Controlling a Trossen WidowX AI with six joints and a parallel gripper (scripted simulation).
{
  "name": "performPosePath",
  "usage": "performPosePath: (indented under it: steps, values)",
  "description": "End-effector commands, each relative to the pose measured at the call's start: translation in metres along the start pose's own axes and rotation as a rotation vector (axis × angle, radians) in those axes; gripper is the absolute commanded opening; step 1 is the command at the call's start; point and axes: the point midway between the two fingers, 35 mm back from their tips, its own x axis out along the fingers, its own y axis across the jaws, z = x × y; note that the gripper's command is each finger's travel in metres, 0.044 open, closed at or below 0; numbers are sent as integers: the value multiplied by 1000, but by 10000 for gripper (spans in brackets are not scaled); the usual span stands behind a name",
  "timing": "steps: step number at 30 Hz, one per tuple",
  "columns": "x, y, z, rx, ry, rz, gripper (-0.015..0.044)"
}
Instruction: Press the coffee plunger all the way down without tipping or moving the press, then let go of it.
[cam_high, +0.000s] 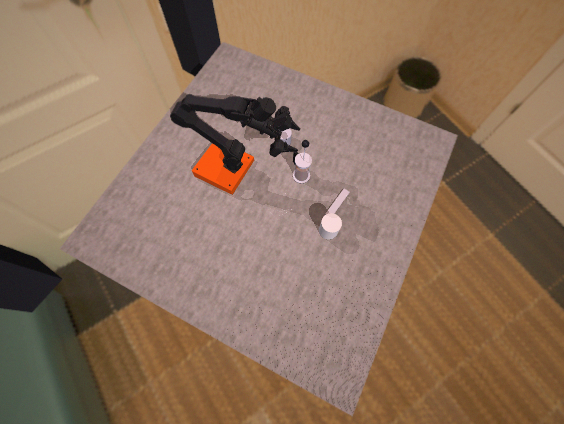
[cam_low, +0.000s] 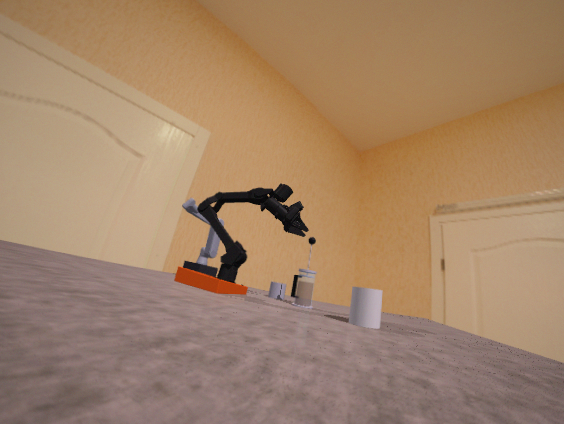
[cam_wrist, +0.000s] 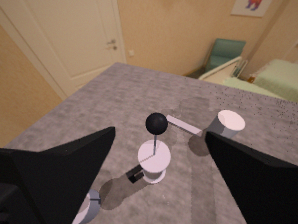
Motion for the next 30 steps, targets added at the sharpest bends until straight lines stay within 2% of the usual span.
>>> performPosePath:
  steps: [1, 30]
  values:
    - [1, 1, -3, -10, -12, 9, 440]
    - [41, 2, -3, -11, -15, 10, 440]
